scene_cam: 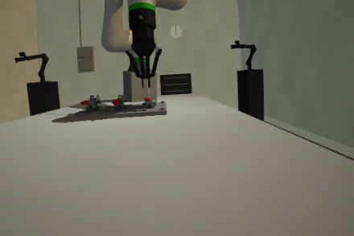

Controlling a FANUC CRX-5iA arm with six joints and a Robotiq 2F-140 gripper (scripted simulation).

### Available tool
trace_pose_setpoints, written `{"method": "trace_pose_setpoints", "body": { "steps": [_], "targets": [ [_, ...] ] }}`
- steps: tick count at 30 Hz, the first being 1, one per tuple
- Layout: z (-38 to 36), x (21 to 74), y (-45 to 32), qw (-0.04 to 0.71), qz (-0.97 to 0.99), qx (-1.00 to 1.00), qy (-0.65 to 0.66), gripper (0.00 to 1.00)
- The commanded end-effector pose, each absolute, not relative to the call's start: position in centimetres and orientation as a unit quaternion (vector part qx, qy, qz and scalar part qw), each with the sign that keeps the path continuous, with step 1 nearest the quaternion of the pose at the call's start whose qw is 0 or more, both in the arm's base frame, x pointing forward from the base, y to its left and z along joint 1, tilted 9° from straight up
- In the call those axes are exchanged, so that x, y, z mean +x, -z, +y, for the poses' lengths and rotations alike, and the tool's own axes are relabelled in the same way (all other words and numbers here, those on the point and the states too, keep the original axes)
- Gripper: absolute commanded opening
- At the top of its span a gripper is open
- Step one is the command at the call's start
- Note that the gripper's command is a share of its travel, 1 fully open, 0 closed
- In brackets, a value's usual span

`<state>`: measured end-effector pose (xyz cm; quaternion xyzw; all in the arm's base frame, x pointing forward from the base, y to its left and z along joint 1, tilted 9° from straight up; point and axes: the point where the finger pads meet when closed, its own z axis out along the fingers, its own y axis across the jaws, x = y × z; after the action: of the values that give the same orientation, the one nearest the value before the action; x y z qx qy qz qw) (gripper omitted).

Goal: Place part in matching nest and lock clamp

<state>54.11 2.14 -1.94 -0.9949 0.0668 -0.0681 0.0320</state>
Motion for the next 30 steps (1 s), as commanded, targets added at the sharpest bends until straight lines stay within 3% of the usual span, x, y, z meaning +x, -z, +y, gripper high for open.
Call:
{"method": "trace_pose_setpoints", "body": {
  "steps": [1, 30],
  "targets": [
    [2.14, 54.13, 1.93, 0.032, 0.067, -0.995, 0.068, 0.0],
    [2.16, 54.18, 2.32, 0.032, 0.067, -0.995, 0.068, 0.0]
  ]
}}
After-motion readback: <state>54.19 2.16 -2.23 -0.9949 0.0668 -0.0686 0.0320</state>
